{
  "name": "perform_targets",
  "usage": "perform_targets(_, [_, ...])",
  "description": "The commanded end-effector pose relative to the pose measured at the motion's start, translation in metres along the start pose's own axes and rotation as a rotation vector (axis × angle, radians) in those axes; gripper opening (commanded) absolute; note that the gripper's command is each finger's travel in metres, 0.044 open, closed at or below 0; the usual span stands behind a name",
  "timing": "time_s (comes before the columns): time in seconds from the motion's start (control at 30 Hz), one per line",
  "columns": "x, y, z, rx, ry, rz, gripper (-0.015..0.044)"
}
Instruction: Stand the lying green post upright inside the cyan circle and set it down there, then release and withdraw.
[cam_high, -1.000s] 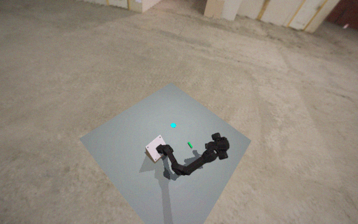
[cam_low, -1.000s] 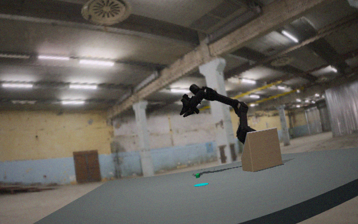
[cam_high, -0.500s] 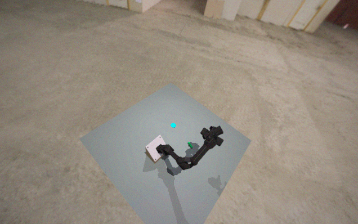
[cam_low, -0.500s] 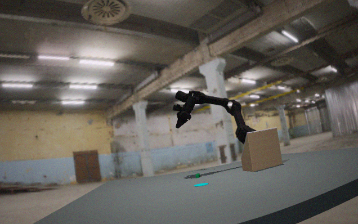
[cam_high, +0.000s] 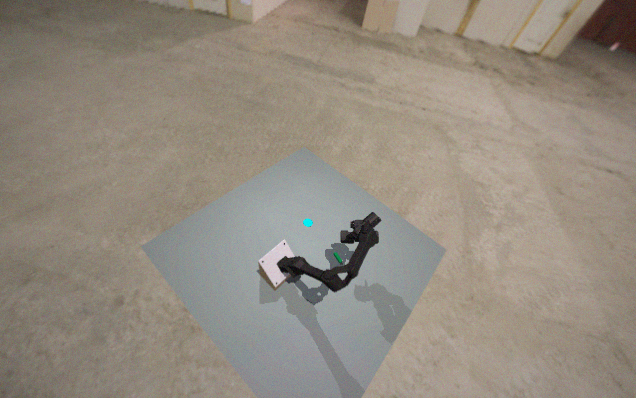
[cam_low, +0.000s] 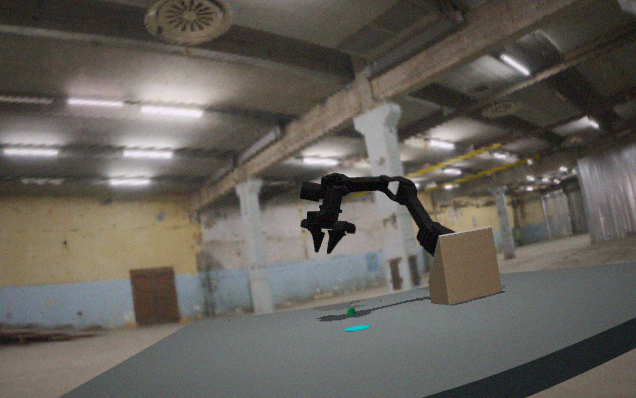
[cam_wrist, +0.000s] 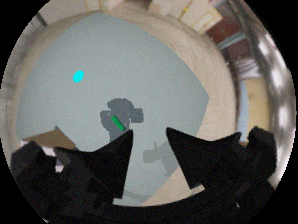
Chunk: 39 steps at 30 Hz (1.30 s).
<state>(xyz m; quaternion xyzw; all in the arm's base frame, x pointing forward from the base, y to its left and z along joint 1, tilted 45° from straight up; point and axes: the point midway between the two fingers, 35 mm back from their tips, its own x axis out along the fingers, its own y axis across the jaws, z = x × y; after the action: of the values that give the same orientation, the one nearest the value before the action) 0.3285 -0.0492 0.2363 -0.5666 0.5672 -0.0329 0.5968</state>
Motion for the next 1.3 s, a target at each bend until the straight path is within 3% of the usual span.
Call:
perform_targets(0.0, [0.017, 0.024, 0.003, -0.156, 0.046, 0.074, 0.0233])
perform_targets(0.33, [0.054, 0.086, -0.001, -0.553, 0.149, 0.284, 0.0233])
perform_targets(0.57, [0.058, 0.090, -0.002, -0.579, 0.154, 0.300, 0.0233])
perform_targets(0.83, [0.159, 0.114, -0.025, -0.579, 0.156, 0.298, 0.0233])
perform_targets(1.03, [0.167, 0.117, -0.029, -0.579, 0.159, 0.297, 0.0233])
perform_targets(1.27, [0.167, 0.117, -0.029, -0.579, 0.159, 0.297, 0.0049])
